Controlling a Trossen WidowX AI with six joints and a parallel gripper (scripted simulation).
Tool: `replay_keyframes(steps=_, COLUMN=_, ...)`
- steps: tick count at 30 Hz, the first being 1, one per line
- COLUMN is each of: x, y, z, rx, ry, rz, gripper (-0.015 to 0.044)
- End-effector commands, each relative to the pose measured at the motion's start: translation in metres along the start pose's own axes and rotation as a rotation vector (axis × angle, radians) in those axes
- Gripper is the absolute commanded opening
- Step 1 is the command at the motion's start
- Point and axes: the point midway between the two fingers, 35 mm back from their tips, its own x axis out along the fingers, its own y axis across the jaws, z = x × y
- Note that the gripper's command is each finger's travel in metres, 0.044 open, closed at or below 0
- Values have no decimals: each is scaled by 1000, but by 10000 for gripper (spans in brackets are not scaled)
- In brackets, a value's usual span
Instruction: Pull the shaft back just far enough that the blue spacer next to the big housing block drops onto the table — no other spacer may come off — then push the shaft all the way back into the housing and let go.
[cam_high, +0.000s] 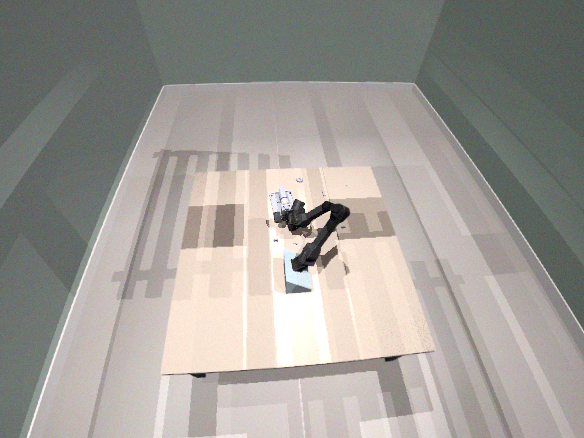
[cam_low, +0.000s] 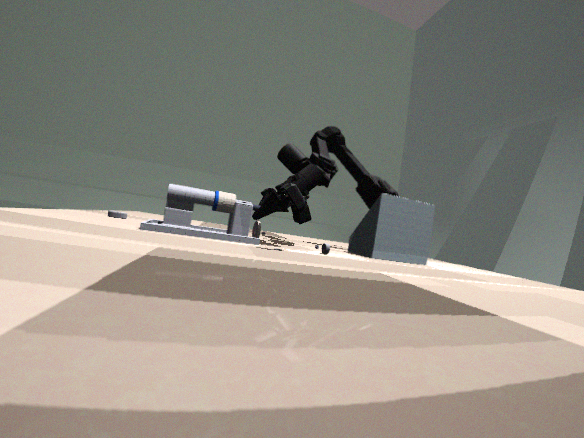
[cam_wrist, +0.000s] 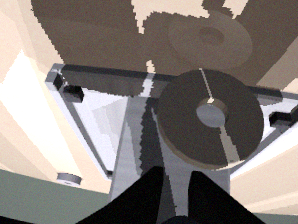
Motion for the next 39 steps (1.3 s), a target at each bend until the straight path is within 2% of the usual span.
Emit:
replay_keyframes(steps=1, x=-3, y=0, z=3, rx=-2, ry=0, rz=-1, gripper=0)
replay_keyframes(steps=39, x=-9, y=0, z=9, rx=-3, ry=0, rz=-1, gripper=0)
